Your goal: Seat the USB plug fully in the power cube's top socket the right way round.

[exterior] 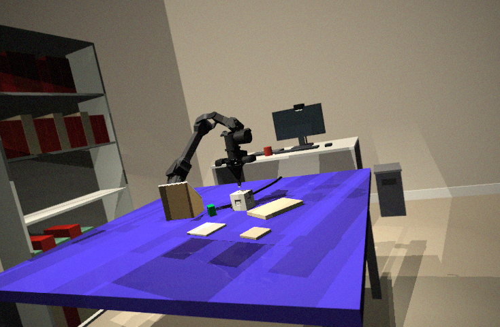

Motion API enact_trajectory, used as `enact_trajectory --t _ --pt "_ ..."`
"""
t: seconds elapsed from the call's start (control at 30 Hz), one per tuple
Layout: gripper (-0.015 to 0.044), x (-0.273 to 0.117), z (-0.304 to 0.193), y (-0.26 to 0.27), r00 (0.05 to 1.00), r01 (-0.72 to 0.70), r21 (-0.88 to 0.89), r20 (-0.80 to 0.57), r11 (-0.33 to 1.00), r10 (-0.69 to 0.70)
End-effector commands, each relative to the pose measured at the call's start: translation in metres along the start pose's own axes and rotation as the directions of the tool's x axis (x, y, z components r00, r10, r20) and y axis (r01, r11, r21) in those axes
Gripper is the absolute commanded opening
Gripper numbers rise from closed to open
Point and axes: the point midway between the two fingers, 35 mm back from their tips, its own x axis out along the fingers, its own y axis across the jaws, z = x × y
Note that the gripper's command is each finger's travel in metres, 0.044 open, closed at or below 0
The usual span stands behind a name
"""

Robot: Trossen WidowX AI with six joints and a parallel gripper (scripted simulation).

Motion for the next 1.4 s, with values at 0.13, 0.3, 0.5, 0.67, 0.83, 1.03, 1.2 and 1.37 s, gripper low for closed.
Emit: enact_trajectory --t 0.13,0.3,0.5,0.67,0.83,1.03,1.2,1.37 --pt "0.0 -0.0028 0.0002 -0.0015 1.0 0.006 -0.001 -0.004 1.0 -0.006" --pt "0.0 -0.0015 0.0001 -0.0008 1.0 0.003 0.079 -0.001 0.997 -0.003" --pt "0.0 -0.001 0.0 -0.0005 1.0 0.002 0.245 0.0 0.969 -0.002" --pt "0.0 -0.0009 0.0 -0.0005 1.0 0.002 0.37 0.0 0.929 -0.002" --pt "0.0 -0.0009 0.0 -0.0005 1.0 0.002 0.488 0.0 0.873 -0.002" --pt "0.0 -0.0009 0.0001 -0.0005 1.0 0.002 0.618 0.0 0.786 -0.002" --pt "0.0 -0.0009 0.0001 -0.0005 1.0 0.002 0.716 0.0 0.698 -0.002" --pt "0.0 -0.0009 0.0001 -0.0005 1.0 0.001 0.801 0.0 0.599 -0.002"
